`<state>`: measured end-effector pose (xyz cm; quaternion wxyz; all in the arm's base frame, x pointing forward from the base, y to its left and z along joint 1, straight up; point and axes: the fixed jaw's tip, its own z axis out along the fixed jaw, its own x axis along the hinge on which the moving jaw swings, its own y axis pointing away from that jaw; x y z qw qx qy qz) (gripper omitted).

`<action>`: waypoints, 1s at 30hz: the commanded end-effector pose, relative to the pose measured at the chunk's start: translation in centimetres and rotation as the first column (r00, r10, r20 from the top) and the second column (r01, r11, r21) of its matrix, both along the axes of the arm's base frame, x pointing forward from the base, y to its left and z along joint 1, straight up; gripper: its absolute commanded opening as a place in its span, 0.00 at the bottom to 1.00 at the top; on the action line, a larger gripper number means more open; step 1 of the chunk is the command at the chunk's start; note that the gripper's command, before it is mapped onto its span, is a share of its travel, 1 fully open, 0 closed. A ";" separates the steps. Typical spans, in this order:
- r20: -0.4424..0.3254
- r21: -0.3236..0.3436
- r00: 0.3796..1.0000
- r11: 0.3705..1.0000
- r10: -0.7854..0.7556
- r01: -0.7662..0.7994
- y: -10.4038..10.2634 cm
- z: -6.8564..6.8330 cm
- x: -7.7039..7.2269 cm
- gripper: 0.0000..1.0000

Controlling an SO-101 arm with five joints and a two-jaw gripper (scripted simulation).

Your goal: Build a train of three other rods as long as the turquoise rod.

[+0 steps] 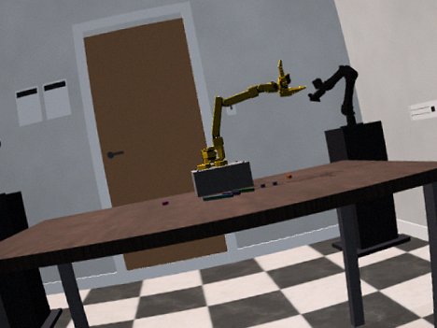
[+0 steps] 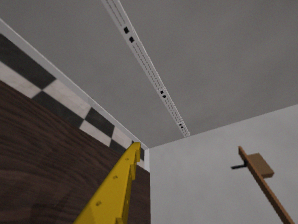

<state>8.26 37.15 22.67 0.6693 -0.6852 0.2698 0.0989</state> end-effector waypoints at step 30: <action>0.080 -0.260 0.982 0.948 -0.171 0.186 -5.7 -2.5 6.3 1.00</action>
